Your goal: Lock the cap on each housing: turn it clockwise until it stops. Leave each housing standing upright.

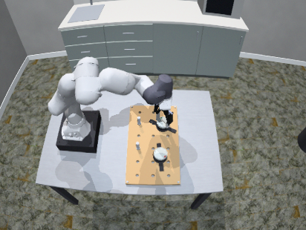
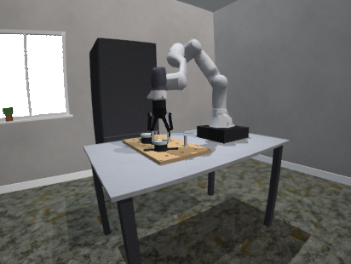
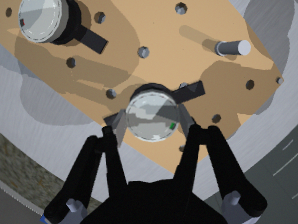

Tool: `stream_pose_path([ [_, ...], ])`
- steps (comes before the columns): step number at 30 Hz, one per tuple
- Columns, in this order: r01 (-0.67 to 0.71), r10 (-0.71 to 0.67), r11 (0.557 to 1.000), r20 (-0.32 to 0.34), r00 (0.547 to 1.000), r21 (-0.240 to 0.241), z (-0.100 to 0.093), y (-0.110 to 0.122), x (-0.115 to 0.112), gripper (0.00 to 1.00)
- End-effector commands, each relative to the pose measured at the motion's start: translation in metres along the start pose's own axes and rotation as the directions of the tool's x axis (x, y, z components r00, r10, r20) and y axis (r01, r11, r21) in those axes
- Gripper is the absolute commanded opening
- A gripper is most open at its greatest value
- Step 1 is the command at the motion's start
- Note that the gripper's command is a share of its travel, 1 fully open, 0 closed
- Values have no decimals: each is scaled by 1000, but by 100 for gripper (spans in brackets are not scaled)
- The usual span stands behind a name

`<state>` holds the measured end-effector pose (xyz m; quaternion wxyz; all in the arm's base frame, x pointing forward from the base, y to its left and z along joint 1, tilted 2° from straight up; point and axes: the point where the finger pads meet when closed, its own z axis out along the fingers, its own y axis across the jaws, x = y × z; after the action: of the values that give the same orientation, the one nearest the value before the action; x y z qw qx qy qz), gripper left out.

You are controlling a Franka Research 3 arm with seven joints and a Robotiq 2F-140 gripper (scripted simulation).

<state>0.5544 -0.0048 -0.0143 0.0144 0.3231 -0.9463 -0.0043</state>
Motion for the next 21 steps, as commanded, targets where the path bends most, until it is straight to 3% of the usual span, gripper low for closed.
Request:
stream_pose_path([
  [1,-24,24,1000,-2,1000,-1,0,5,-5,10],
  [21,-24,24,1000,-2,1000,-1,0,26,-28,10],
])
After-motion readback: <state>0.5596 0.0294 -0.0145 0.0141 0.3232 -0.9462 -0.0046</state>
